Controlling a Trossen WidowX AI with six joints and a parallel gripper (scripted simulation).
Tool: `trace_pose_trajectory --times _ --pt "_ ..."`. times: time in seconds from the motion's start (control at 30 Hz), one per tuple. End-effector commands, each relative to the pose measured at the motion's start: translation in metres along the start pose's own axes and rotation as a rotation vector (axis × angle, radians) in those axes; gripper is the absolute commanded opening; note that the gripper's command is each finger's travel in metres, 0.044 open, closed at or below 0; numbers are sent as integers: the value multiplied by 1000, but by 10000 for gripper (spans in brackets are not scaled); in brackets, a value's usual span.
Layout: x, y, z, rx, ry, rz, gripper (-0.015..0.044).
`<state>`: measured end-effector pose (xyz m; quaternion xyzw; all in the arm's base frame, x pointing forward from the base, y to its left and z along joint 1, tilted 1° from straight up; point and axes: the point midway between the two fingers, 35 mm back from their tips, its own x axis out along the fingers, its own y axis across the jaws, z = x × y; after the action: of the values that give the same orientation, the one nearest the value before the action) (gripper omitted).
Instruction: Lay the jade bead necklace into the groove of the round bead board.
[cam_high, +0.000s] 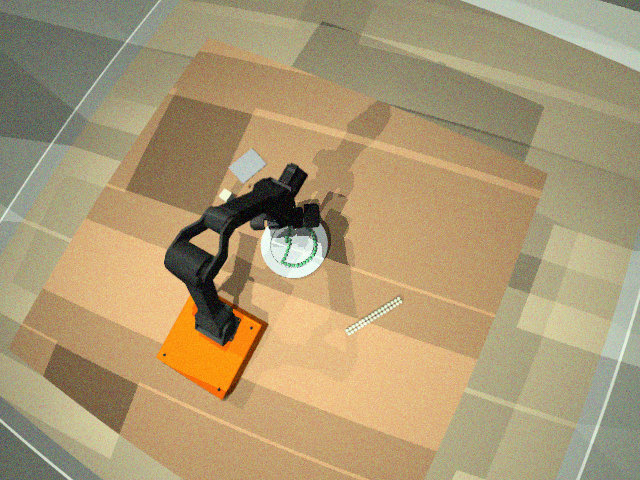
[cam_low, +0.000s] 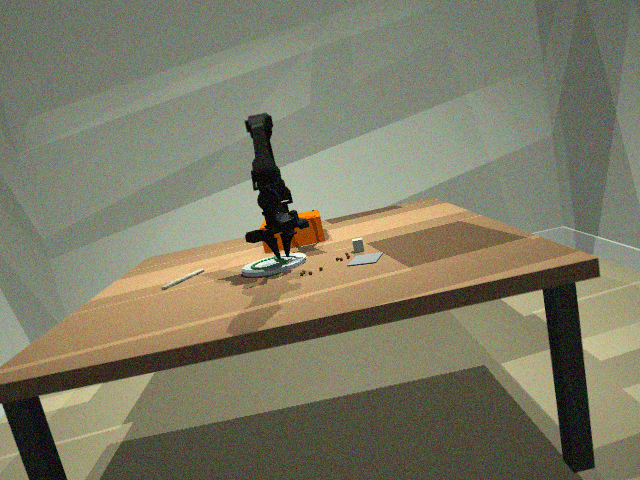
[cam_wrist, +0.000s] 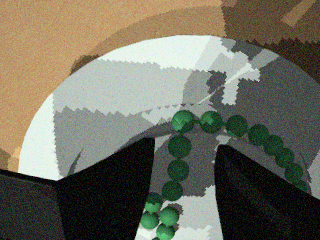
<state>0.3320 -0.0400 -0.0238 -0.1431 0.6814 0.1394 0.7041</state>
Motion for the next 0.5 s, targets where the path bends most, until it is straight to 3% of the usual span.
trace_pose_trajectory --times 0.0,0.27,0.4,0.47 --pt "8 1 -2 -5 8 6 120" --pt "14 2 -3 -6 10 8 120" --pt "11 1 -2 -1 7 4 15" --pt "11 1 -2 -1 7 4 0"
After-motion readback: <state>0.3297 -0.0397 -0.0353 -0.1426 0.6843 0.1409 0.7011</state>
